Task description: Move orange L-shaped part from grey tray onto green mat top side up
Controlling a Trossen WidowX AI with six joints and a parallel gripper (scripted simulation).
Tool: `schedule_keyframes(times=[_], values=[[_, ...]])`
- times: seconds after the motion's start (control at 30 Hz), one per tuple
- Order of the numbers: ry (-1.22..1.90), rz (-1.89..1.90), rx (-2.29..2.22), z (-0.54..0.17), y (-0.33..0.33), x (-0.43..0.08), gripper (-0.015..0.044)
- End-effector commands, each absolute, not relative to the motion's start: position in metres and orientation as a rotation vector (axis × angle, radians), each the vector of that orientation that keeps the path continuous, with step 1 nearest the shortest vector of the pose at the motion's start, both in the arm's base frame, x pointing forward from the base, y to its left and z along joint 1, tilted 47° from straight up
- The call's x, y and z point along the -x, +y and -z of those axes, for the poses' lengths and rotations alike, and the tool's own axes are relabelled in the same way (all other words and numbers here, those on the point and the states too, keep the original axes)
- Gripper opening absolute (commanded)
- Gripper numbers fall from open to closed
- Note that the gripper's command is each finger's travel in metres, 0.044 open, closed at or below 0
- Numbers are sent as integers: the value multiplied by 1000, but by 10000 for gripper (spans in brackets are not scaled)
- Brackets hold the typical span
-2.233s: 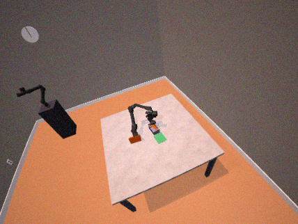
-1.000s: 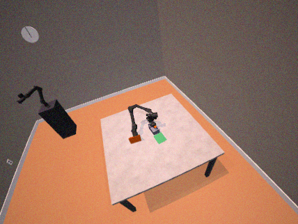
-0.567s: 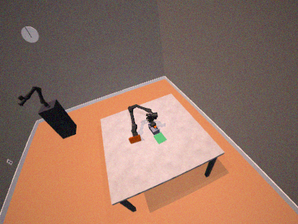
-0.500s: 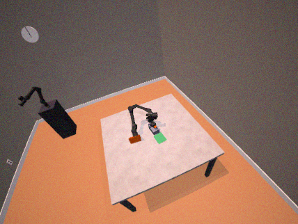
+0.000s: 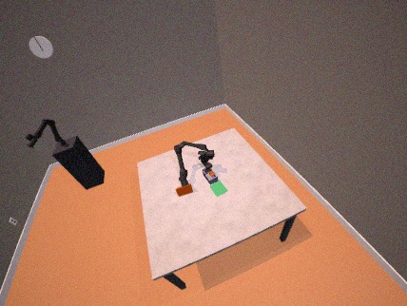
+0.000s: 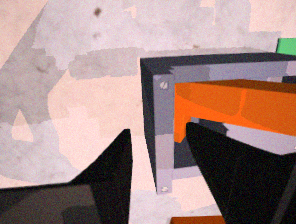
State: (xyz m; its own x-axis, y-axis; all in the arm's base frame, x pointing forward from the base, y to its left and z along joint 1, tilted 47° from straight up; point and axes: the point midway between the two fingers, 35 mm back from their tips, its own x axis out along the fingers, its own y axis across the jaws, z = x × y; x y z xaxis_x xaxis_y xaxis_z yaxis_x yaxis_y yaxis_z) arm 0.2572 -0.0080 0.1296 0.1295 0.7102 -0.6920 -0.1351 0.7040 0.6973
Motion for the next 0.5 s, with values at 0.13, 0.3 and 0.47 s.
schedule_keyframes(times=[0.13,0.3,0.47], values=[[1273,-641,-506,-166,-56,-247,180],[1273,-641,-506,-166,-56,-247,180],[1267,-634,-510,-164,-53,-249,180]])
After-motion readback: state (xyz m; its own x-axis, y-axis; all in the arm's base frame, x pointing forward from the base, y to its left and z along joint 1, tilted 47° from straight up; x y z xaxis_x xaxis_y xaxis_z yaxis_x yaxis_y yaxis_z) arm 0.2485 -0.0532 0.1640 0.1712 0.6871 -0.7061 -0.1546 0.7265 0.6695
